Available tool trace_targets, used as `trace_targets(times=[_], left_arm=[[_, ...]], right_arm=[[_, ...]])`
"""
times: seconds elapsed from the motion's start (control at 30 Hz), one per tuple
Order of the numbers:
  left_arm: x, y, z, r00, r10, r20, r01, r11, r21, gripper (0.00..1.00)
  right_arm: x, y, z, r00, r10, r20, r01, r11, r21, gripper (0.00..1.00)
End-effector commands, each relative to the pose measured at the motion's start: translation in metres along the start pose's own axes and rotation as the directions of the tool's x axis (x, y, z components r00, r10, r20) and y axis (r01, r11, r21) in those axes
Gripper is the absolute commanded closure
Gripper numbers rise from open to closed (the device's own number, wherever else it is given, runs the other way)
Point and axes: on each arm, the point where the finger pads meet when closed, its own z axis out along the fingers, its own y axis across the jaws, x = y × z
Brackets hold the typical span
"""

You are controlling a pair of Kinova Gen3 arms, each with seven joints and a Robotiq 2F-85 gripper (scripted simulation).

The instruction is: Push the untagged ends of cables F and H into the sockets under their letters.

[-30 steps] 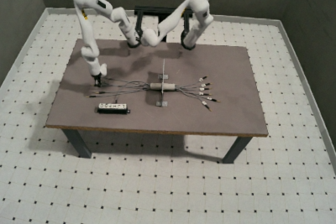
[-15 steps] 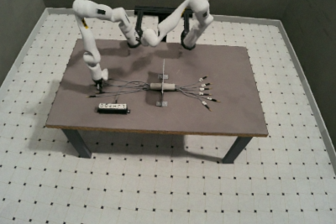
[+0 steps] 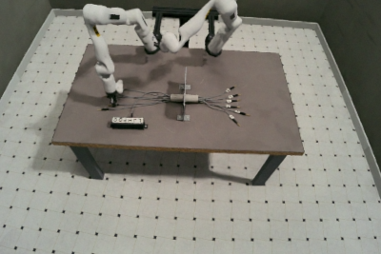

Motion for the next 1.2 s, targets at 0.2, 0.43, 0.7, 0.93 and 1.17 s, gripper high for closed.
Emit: trace_targets(times=[0.2, 0.43, 0.7, 0.93, 1.17], left_arm=[[0.0, -0.001, -0.001, 1.0, 0.001, 0.001, -0.001, 1.0, 0.001, 0.687], [0.0, -0.001, -0.001, 1.0, 0.001, 0.001, -0.001, 1.0, 0.001, 0.687], [0.0, -0.001, -0.001, 1.0, 0.001, 0.001, -0.001, 1.0, 0.001, 0.687], [0.0, -0.001, -0.001, 1.0, 0.001, 0.001, -0.001, 1.0, 0.001, 0.687], [0.0, -0.001, -0.001, 1.0, 0.001, 0.001, -0.001, 1.0, 0.001, 0.687]], right_arm=[[0.0, 0.001, 0.013, 1.0, 0.0, 0.0, 0.0, 1.0, -0.001, 0.687], [0.0, 0.001, 0.013, 1.0, 0.0, 0.0, 0.0, 1.0, -0.001, 0.687], [0.0, 0.001, 0.013, 1.0, 0.0, 0.0, 0.0, 1.0, -0.001, 0.687], [0.0, 0.001, 0.013, 1.0, 0.0, 0.0, 0.0, 1.0, -0.001, 0.687], [0.0, 0.001, 0.013, 1.0, 0.0, 0.0, 0.0, 1.0, -0.001, 0.687]])
